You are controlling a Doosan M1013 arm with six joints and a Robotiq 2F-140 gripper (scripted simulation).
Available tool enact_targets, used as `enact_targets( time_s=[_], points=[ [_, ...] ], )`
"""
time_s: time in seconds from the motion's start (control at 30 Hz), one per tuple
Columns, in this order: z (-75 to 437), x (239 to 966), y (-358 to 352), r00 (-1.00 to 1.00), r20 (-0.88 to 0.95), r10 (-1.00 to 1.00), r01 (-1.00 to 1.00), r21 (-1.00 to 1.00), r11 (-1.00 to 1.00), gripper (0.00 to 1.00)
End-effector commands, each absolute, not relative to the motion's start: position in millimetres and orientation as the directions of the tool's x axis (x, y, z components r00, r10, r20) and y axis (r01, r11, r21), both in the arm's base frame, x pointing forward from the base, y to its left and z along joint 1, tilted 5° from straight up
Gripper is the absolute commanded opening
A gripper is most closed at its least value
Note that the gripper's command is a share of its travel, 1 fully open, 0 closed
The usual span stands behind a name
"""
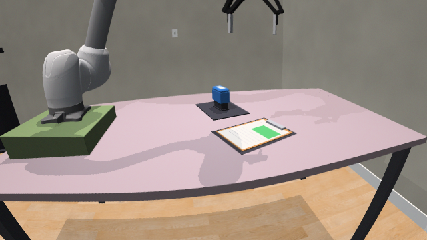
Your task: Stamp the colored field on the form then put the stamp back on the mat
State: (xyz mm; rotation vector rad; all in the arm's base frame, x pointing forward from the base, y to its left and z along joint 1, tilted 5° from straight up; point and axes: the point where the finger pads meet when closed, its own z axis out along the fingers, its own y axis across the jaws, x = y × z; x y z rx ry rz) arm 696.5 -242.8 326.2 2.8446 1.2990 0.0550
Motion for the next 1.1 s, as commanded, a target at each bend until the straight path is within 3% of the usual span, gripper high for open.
enact_targets(
  time_s=[0.0,0.6,0.7,0.9,1.07],
  points=[
    [326,696,-243,0.654,0.026,0.756,0.755,0.027,-0.655,1.0],
    [320,699,-234,0.631,0.026,0.775,0.774,0.029,-0.632,1.0],
    [277,708,-174,0.408,0.024,0.913,0.911,0.047,-0.409,1.0],
    [221,703,-93,0.046,0.012,0.999,0.996,0.072,-0.047,1.0],
    [182,694,-36,-0.1,0.004,0.995,0.992,0.08,0.1,1.0]
  ],
)
